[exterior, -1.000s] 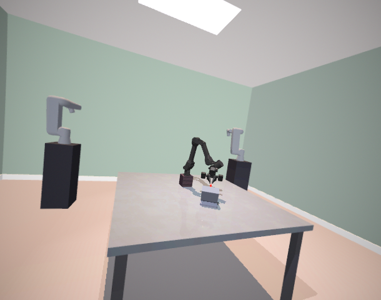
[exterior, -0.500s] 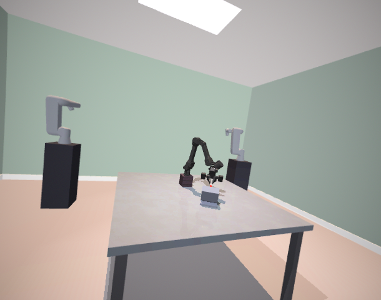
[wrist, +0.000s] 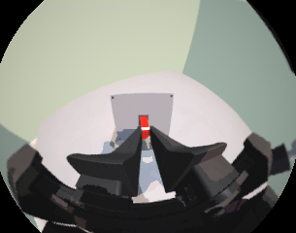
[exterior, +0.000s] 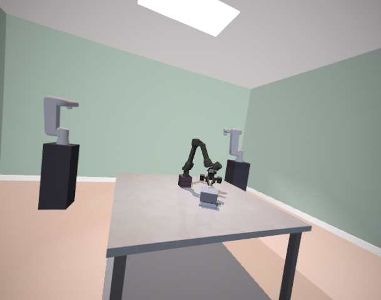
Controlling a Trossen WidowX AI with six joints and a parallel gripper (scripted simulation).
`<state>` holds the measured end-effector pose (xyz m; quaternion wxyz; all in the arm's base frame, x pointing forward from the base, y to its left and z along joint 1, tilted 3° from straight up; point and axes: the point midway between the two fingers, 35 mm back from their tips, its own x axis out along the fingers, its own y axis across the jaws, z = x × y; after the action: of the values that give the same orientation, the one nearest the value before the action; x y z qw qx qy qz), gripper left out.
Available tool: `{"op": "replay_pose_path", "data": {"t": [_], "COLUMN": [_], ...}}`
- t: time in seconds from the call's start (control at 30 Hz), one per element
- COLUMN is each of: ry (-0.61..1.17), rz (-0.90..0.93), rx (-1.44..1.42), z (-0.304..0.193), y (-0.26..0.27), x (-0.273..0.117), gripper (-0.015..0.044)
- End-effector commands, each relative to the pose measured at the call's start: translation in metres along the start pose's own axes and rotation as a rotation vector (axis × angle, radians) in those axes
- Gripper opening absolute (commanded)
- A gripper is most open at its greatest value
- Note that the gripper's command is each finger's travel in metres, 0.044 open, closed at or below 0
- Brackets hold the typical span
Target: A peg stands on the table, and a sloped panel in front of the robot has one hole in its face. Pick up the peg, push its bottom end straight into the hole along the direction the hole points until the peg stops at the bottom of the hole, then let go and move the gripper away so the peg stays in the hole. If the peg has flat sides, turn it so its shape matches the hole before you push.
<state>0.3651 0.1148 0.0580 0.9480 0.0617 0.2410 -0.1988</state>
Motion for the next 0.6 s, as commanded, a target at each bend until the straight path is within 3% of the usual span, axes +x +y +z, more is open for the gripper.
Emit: {"op": "replay_pose_path", "data": {"t": [0.0, 0.53, 0.57], "ry": [0.004, 0.000, 0.000], "rz": [0.002, -0.001, -0.001], "rx": [-0.007, 0.000, 0.000], "z": [-0.0017, -0.0009, -0.0009], "y": [0.0006, -0.0002, -0.0002], "x": [0.0032, 0.0036, 0.0036], "gripper": [0.0000, 0.0000, 0.0026]}}
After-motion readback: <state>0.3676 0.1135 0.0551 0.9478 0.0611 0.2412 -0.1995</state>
